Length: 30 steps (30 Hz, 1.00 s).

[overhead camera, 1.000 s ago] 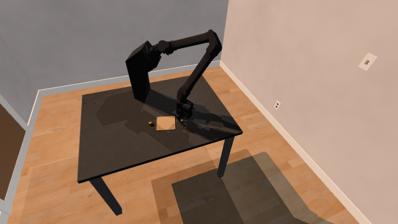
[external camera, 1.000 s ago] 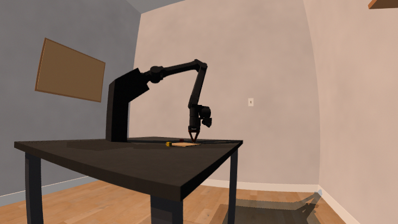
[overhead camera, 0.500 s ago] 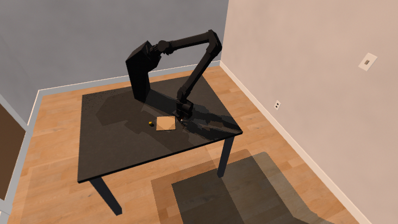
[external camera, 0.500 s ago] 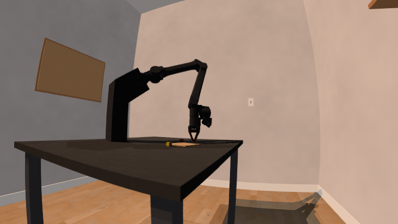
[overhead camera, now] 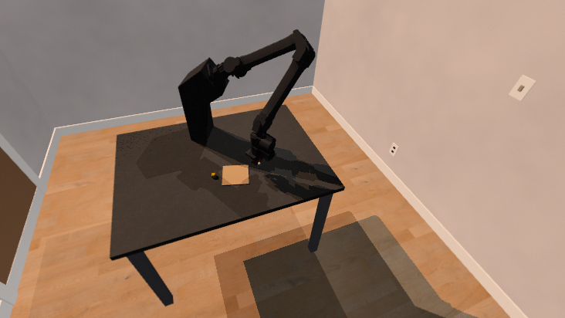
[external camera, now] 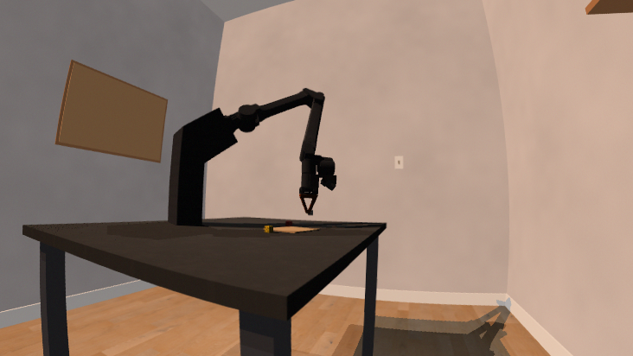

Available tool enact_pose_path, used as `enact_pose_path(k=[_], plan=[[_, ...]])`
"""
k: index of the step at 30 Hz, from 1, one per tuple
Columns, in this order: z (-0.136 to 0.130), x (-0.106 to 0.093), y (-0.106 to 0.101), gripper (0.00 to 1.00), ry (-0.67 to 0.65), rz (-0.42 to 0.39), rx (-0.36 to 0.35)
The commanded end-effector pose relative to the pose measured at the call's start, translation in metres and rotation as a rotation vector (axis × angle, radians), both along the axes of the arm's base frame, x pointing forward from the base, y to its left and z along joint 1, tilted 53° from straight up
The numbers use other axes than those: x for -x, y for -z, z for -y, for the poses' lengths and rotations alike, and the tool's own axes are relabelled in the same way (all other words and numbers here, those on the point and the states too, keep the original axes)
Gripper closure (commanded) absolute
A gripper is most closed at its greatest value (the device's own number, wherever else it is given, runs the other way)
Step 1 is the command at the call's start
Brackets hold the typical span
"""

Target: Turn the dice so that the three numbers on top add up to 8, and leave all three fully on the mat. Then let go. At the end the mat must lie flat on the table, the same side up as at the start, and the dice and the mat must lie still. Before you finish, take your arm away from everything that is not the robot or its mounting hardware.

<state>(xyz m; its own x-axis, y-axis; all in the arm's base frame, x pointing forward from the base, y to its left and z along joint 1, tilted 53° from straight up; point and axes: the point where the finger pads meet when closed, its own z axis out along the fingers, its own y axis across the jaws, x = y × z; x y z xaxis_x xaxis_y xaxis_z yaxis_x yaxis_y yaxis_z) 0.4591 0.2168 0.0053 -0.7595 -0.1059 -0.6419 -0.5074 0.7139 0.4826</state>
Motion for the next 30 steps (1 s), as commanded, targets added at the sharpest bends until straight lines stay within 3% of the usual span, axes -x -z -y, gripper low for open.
enact_pose_path(k=[1,9,12,16,23,27,30], plan=[[0.033,0.005,-0.017,0.85,0.023,0.015,0.014],[0.049,0.015,-0.032,0.85,0.023,0.017,0.013],[0.045,0.021,-0.019,0.85,0.011,-0.015,0.020],[0.044,0.014,-0.029,0.85,0.011,0.018,0.015],[0.044,0.014,-0.029,0.85,0.006,0.023,0.018],[0.041,0.014,-0.028,0.85,-0.042,0.073,0.048],[0.035,0.014,-0.027,0.85,-0.124,0.158,0.099]])
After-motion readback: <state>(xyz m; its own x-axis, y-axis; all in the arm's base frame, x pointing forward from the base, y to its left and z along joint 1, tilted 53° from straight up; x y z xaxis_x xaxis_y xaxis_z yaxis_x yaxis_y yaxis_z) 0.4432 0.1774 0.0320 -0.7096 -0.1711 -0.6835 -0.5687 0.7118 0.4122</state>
